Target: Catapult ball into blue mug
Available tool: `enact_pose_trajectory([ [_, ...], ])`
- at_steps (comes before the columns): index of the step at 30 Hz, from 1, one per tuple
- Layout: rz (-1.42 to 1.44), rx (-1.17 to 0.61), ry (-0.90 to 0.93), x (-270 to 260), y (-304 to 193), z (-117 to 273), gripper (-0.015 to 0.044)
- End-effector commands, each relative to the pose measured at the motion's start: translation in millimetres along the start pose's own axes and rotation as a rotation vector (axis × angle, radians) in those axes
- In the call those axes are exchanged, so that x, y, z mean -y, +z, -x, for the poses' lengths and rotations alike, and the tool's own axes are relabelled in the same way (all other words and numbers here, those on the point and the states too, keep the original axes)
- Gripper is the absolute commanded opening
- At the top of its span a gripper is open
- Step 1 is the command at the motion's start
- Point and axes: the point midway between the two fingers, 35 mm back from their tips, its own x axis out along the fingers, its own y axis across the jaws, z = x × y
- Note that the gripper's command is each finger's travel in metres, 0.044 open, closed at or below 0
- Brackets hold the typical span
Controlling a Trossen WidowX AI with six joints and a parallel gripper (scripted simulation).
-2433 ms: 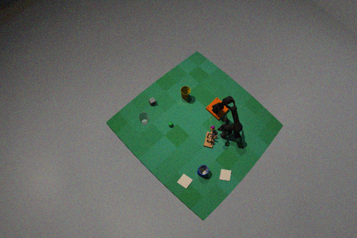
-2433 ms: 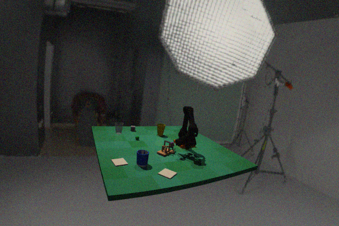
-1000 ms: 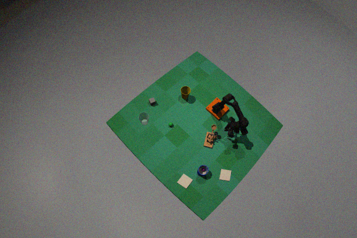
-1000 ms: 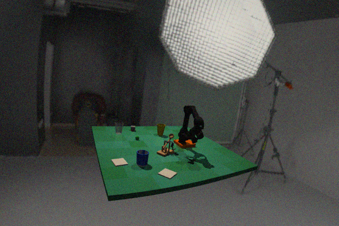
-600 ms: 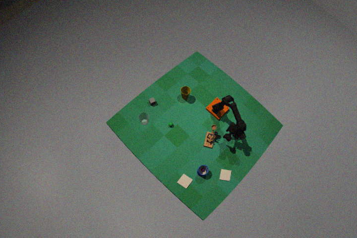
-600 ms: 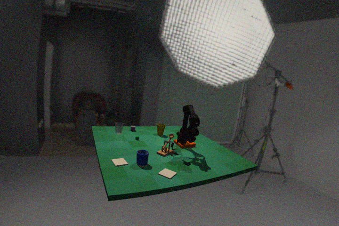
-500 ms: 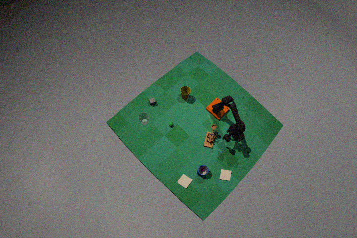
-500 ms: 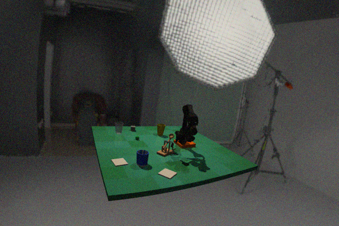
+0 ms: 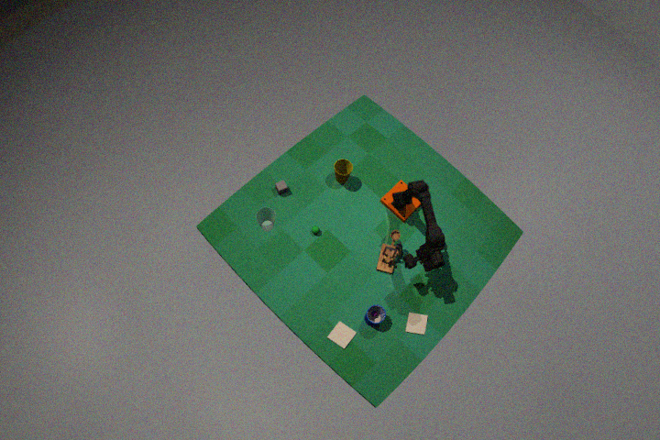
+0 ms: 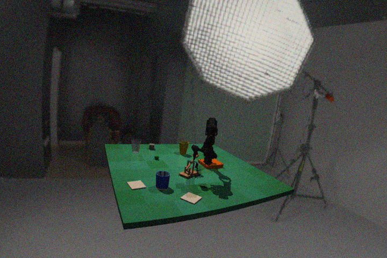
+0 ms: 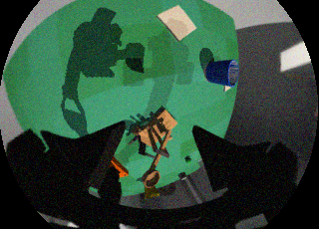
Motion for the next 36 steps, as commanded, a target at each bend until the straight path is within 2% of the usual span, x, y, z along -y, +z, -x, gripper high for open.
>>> enact_pose_trajectory([
  [1,-0.103,0.053,0.000,21.8,9.6,1.4,0.0440],
  [19,-0.609,0.357,0.024,140.8,41.8,32.3,0.0440],
  [29,-0.875,0.548,0.029,213.3,30.2,59.5,0.0440],
  [36,-0.893,0.561,0.028,217.9,27.8,61.6,0.0440],
])
